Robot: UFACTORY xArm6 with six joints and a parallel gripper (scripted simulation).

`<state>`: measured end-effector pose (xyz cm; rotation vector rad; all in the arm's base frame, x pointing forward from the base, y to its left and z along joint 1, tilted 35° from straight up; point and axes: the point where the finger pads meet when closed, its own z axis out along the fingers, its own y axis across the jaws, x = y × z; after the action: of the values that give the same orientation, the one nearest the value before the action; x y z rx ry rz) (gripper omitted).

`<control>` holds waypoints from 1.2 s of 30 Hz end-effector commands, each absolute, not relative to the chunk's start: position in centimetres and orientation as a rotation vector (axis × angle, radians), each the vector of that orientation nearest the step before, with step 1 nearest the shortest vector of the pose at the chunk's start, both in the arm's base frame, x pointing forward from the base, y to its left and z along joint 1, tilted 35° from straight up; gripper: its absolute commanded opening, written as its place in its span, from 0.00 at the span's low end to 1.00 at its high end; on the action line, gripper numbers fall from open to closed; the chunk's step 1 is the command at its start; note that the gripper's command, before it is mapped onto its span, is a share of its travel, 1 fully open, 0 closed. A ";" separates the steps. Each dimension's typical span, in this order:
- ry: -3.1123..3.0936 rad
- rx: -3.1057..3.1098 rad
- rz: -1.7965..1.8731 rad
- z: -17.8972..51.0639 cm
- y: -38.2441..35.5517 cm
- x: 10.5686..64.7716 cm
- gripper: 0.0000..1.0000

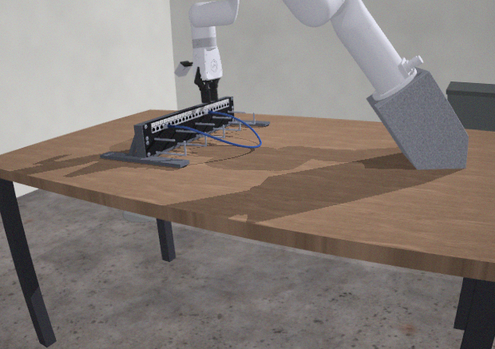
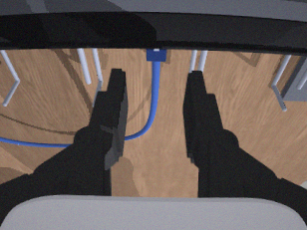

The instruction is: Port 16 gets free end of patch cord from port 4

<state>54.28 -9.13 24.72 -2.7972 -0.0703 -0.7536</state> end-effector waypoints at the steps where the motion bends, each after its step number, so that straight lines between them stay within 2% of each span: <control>1: -0.070 -2.797 -0.761 25.8 -9.5 53.8 0.38; 24: -0.070 -2.797 -0.761 28.5 -10.2 52.1 0.38; 25: -0.070 -2.797 -0.761 28.5 -10.2 52.1 0.00; 36: -0.070 -2.797 -0.761 28.5 -10.2 52.1 0.00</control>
<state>52.08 -10.19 28.27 -2.7971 -0.0701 -0.7551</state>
